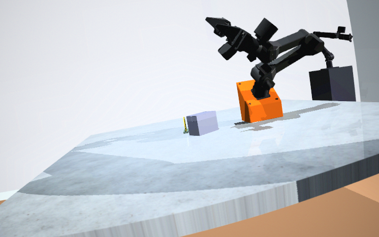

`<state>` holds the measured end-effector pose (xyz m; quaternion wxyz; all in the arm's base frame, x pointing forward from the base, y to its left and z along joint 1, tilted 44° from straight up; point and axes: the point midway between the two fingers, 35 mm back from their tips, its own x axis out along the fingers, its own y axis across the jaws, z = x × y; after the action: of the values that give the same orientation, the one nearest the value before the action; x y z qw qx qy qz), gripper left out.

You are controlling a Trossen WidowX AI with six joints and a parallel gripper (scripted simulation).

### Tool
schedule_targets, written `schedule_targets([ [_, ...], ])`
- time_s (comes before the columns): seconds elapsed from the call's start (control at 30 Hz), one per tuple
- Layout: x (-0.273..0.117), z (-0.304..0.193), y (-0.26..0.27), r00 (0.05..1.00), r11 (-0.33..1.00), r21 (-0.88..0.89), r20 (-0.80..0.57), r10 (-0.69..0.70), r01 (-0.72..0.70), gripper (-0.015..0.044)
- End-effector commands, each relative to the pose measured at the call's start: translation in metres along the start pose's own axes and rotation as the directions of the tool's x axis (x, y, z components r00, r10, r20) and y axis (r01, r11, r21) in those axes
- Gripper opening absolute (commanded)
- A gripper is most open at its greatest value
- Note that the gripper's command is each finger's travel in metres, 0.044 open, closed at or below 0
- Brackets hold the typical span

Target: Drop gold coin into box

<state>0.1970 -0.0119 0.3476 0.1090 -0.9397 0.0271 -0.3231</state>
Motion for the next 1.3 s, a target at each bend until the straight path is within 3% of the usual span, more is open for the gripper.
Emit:
schedule_targets([
  [0.0, 0.001, 0.002, 0.001, 1.0, 1.0, 0.005, 0.008, 0.006, -0.006, 0.0374],
  [0.13, 0.026, 0.037, 0.01, 0.978, 0.997, 0.045, 0.202, 0.05, -0.06, 0.0269],
  [0.27, 0.047, 0.086, 0.021, 0.892, 0.99, 0.073, 0.444, 0.079, -0.124, 0.0164],
  [0.43, 0.056, 0.148, 0.044, 0.693, 0.956, 0.106, 0.711, 0.121, -0.275, 0.0161],
  [0.67, 0.038, 0.225, 0.085, 0.297, 0.811, 0.076, 0.947, 0.124, -0.58, 0.0161],
  [0.83, 0.011, 0.266, 0.112, -0.003, 0.612, -0.033, 0.999, 0.05, -0.79, 0.0161],
  [1.0, -0.022, 0.294, 0.135, -0.256, 0.336, -0.211, 0.962, -0.095, -0.918, 0.0161],
  [1.13, -0.049, 0.308, 0.15, -0.394, 0.085, -0.385, 0.884, -0.252, -0.919, 0.0161],
  [1.27, -0.073, 0.317, 0.162, -0.455, -0.159, -0.561, 0.78, -0.429, -0.812, 0.0161],
])
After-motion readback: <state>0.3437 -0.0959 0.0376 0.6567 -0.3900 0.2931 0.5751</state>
